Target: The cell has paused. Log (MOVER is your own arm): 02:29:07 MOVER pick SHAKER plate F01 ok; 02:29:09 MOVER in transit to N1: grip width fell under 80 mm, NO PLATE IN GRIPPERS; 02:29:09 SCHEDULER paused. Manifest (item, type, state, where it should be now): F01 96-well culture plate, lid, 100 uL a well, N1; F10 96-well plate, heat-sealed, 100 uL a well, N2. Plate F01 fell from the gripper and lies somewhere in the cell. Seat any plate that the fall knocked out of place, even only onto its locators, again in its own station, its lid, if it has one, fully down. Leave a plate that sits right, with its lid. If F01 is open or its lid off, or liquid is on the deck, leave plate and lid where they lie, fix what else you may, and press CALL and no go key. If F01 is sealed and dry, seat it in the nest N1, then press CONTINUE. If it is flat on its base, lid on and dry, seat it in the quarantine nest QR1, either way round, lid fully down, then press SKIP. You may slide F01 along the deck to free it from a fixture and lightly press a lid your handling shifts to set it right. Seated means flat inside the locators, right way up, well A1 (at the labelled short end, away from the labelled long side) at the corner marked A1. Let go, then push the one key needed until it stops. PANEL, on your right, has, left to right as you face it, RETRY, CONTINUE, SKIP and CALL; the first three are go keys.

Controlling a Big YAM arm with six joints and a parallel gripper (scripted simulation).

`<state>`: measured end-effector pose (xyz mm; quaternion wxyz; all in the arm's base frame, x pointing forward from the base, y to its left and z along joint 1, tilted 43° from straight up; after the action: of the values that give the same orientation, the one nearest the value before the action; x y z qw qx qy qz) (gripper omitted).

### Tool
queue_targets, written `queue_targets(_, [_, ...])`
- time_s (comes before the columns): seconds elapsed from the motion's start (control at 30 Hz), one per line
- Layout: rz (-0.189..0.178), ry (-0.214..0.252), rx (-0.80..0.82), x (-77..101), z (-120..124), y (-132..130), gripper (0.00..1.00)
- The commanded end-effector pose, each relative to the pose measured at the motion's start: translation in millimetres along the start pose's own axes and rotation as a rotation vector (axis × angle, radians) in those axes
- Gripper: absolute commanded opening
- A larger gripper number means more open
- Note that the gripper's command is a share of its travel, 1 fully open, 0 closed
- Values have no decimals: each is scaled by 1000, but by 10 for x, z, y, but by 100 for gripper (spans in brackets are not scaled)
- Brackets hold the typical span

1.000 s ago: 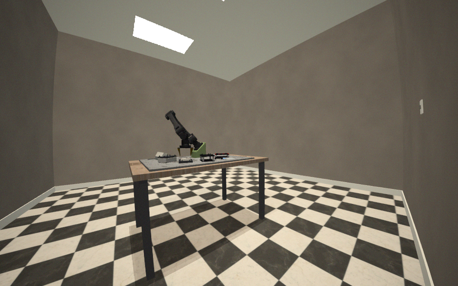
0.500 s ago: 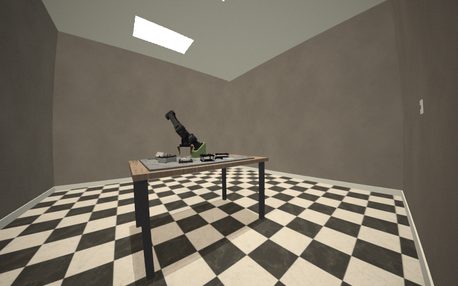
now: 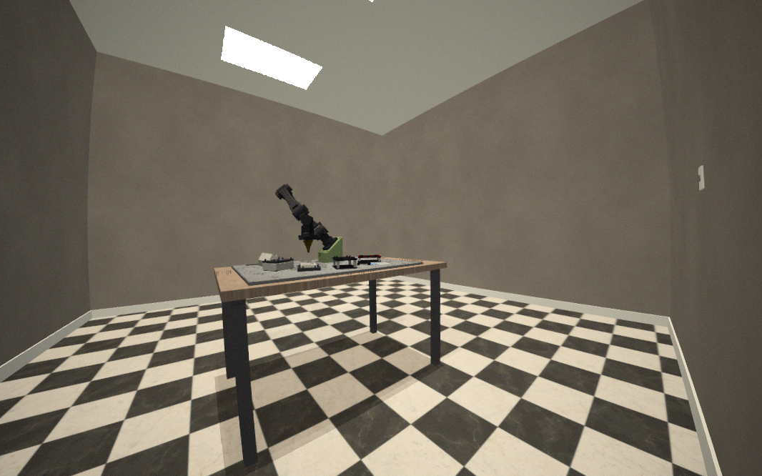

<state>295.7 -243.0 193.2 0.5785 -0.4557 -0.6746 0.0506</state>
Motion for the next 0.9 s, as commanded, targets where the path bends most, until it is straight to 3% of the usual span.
queue_targets(0.0, [-10, -23, -155, 224, 58, 20, 0])
queue_targets(0.17, [-18, -38, -338, 481, 111, -27, 0])
queue_targets(0.27, [-14, -21, -423, 542, 287, 2, 0])
queue_targets(0.37, [-20, -30, -534, 701, 317, -26, 0])
queue_targets(0.43, [-20, -30, -534, 701, 317, -26, 0])
queue_targets(0.87, [-38, -27, -977, 1261, 658, -64, 0])
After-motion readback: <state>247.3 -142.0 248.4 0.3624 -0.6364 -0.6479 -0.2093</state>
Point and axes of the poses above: the point where the finger pads meet when closed, its own x axis back along the fingers, its own y axis across the jaws, z = x × y, the point moved 3 cm from there along x, back along the fingers, and after that the axes turned 4 degrees about -x, right-handed, at the moved point
